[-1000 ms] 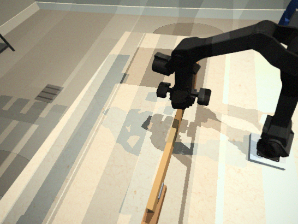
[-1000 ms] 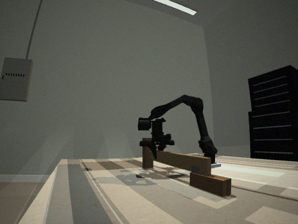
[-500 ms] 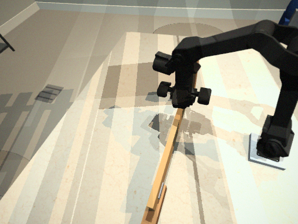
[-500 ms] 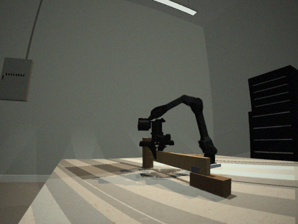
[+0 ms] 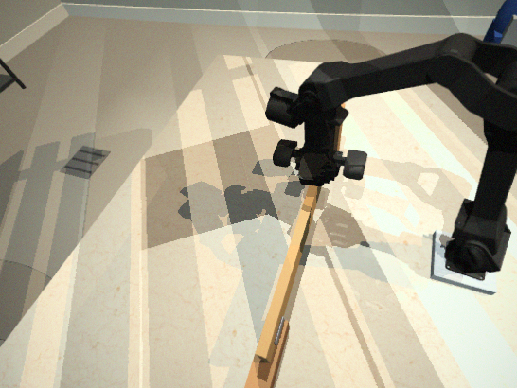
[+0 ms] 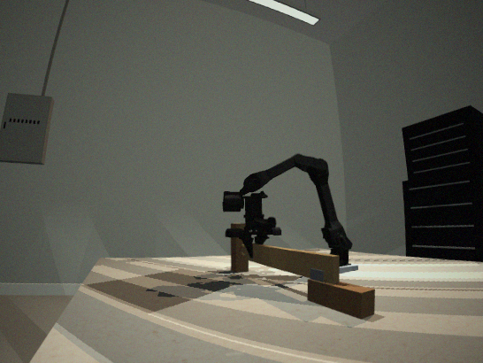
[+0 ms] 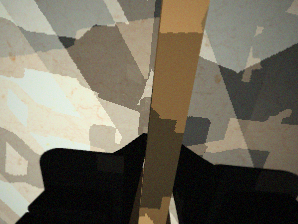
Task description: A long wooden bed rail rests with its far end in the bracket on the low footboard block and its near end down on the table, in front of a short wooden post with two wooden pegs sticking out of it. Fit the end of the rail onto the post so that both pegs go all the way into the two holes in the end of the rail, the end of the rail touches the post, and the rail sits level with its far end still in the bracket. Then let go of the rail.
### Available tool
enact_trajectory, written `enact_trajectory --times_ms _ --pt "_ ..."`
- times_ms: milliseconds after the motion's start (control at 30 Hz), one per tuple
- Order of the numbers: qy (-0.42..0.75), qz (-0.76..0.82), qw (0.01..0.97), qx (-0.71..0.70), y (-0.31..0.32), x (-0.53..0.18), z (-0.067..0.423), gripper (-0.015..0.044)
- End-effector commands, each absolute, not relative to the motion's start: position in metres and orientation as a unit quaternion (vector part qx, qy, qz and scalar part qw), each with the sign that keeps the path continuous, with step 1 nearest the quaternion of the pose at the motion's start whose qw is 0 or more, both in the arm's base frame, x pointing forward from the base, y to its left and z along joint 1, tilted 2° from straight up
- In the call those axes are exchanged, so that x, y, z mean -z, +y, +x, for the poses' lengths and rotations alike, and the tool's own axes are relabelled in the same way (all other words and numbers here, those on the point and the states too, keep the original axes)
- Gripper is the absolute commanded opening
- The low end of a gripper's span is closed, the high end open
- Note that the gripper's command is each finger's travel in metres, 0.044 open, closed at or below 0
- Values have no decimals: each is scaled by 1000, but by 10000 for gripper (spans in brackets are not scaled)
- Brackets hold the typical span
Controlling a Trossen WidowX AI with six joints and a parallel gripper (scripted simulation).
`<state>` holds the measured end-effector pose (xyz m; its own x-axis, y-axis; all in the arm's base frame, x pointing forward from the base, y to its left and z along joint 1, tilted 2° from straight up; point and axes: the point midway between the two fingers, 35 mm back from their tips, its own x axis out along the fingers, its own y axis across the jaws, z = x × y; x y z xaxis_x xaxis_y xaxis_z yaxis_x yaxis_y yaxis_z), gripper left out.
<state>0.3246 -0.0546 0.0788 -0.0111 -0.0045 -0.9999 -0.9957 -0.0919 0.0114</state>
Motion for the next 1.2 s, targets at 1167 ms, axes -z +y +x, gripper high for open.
enact_trajectory --times_ms 1167 --pt "478 -525 473 -522 -67 -82 330 0"
